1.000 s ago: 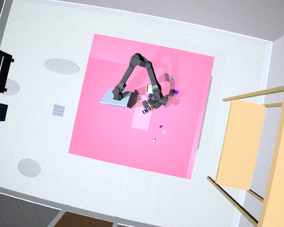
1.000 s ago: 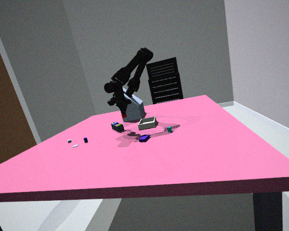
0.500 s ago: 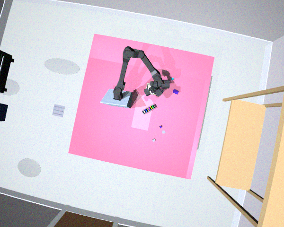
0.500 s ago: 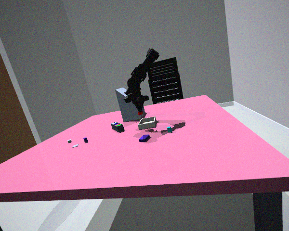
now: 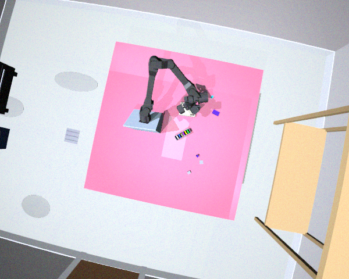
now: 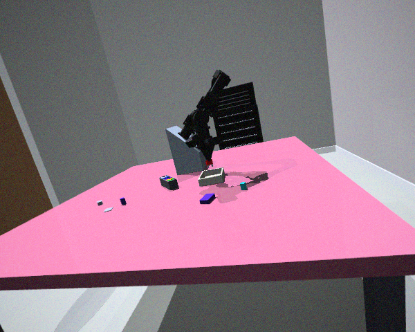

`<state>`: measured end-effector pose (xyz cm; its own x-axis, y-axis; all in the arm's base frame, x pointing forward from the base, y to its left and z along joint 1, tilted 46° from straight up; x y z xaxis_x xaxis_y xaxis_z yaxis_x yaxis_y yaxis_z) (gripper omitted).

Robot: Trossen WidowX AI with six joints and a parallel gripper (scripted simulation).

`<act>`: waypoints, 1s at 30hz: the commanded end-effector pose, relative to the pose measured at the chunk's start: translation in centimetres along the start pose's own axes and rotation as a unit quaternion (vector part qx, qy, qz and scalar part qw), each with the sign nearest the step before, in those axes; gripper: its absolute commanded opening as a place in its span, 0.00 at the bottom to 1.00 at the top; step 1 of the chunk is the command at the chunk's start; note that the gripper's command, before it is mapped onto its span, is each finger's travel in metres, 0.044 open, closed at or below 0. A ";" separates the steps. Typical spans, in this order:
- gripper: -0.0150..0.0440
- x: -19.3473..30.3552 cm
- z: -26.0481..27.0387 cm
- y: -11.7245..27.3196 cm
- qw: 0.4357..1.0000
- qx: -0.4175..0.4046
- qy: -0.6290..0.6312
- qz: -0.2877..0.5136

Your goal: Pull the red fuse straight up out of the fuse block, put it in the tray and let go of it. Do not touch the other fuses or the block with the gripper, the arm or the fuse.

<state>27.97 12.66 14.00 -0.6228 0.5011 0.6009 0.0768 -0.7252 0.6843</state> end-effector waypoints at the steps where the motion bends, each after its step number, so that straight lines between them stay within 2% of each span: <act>1: 0.25 -0.1 -0.2 -0.6 1.000 0.003 -0.005 -0.001; 21: 0.25 -0.1 -0.2 -3.1 1.000 0.002 -0.006 0.000; 30: 0.65 0.1 -0.1 -2.9 1.000 -0.001 0.000 0.001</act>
<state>27.61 14.77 12.03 -0.6220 0.4998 0.6028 0.0777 -0.7266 0.6827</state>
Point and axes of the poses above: the point midway between the two fingers, 35 mm back from their tips, its own y axis back along the fingers, its own z axis across the jaws, x = y × z, the point moved 10 cm from there along y, back along the fingers, and after that the axes turned 5 degrees about -y, right-handed, at the moved point
